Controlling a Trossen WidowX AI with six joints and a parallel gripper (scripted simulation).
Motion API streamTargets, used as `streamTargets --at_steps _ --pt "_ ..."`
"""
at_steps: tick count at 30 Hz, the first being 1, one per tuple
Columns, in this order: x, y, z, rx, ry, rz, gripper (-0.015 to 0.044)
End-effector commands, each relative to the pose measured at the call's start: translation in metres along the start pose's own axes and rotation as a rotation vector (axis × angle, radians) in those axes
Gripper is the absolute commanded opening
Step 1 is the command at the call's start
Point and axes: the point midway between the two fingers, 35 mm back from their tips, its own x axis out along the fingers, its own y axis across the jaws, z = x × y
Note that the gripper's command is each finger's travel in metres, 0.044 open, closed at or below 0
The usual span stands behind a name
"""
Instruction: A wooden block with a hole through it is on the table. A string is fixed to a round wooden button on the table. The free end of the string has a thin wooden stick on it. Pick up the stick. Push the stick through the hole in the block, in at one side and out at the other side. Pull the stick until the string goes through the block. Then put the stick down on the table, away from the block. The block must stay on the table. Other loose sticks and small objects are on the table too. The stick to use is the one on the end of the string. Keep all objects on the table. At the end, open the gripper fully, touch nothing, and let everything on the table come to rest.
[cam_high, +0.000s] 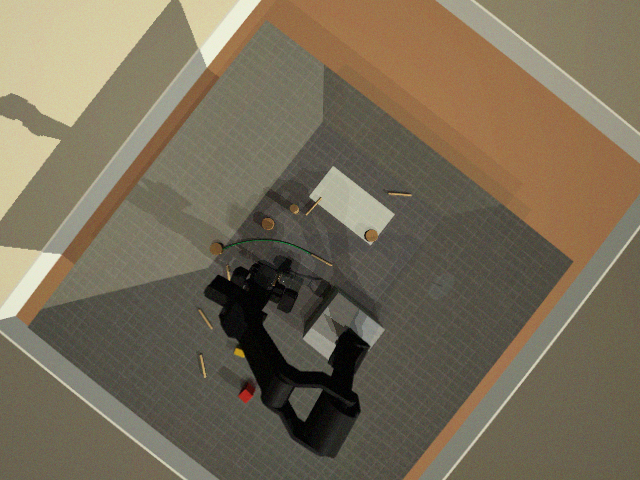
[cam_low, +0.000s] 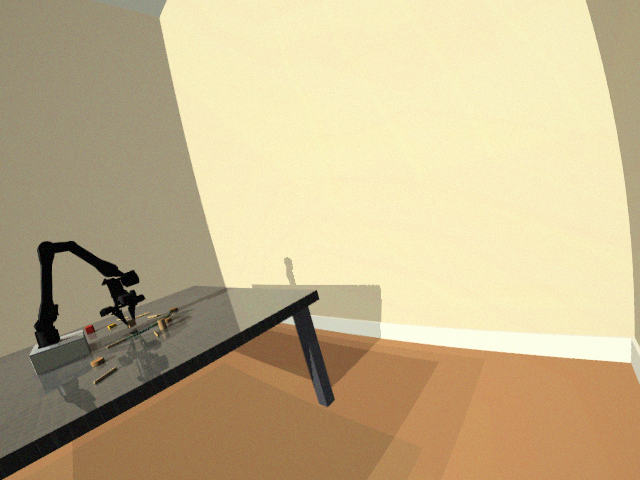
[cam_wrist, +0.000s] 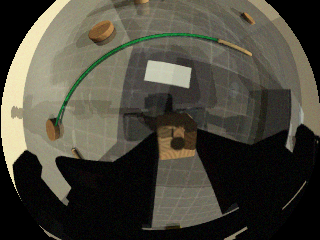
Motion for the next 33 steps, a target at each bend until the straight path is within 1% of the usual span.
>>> streamTargets --at_steps 1,25,33 --pt "0.002 -0.002 -0.006 0.001 -0.075 -0.005 0.0" --pt "0.009 -0.002 -0.03 0.003 -0.463 -0.004 0.0" --pt "0.01 -0.003 -0.034 0.005 -0.524 -0.007 0.0"
